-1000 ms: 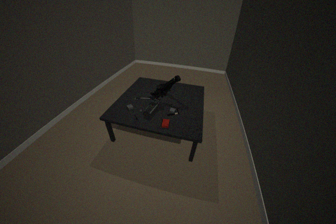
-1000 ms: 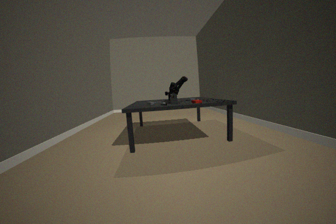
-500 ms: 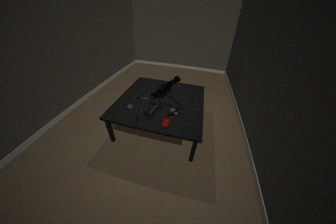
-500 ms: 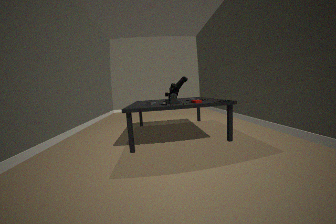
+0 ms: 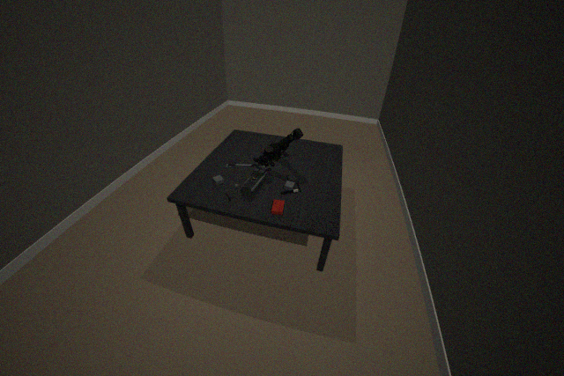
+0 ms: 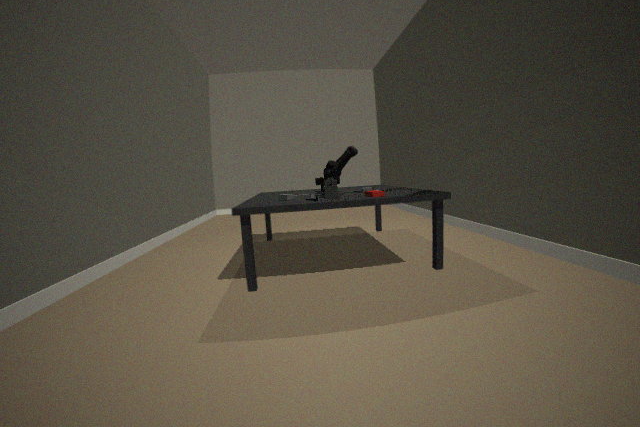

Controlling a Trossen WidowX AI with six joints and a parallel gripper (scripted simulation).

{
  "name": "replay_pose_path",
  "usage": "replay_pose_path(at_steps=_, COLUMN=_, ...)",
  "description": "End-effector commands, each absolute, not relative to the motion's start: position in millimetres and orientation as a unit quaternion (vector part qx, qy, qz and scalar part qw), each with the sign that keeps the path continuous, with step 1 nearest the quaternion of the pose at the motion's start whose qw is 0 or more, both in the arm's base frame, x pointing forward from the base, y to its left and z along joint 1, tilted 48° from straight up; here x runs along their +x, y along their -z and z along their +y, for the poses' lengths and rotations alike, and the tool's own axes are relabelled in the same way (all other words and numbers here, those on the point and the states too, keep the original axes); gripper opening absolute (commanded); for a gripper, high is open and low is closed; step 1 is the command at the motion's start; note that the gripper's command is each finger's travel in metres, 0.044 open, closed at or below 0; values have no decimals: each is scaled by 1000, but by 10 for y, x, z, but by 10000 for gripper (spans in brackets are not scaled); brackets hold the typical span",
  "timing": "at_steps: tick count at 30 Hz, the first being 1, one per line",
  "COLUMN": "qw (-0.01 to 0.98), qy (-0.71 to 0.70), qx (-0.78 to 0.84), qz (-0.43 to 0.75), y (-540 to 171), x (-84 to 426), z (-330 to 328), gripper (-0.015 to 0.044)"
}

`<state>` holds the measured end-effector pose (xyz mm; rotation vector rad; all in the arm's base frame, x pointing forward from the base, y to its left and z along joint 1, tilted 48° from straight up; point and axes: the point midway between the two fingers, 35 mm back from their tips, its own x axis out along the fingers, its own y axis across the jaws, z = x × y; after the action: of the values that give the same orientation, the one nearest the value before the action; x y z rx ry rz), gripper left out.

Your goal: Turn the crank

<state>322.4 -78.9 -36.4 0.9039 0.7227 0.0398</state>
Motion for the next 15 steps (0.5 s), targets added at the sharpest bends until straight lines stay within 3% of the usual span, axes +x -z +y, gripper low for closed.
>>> replay_pose_path(at_steps=1, qw=836, qy=-25, qx=425, qz=346, y=370, x=3251, z=-695, gripper=0)
replay_pose_path(at_steps=15, qw=836, qy=-25, qx=425, qz=346, y=335, x=3279, z=-617, gripper=0)
